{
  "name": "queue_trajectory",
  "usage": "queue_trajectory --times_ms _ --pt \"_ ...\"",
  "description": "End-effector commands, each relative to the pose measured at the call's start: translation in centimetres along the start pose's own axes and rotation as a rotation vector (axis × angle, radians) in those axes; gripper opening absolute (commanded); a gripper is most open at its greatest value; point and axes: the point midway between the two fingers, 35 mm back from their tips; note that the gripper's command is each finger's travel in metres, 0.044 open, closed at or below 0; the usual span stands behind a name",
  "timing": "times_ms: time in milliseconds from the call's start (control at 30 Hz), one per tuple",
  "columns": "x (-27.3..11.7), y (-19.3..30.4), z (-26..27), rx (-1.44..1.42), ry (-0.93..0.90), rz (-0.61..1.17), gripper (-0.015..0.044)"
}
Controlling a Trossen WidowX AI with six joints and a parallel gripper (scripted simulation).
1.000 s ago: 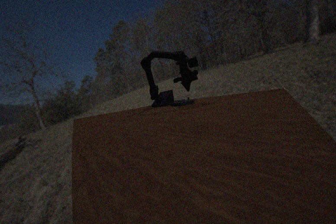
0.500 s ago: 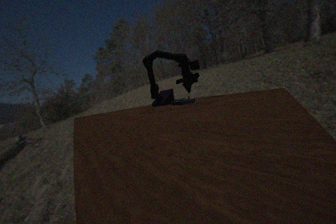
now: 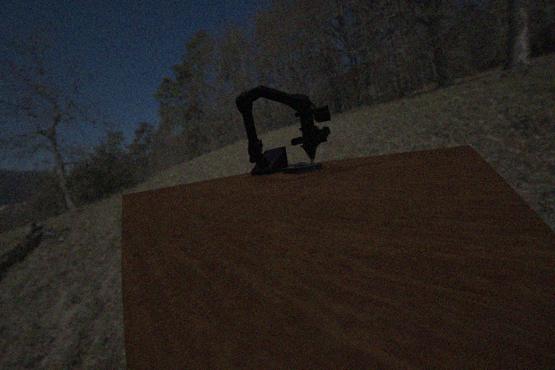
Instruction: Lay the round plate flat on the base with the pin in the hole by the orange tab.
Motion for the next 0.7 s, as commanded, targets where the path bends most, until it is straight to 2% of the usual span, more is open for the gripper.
queue_trajectory --times_ms 0,667 --pt "0.1 -0.6 -0.7 0.004 0.004 -0.001 0.0000" --pt "0.2 -1.4 -2.3 0.004 0.005 -0.002 0.0000"
Point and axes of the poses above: the point midway between the two fingers, 35 mm back from their tips, its own x axis out along the fingers, its own z axis across the jaws, y = z × x, and after that the axes turned 1 degree about x, right-handed
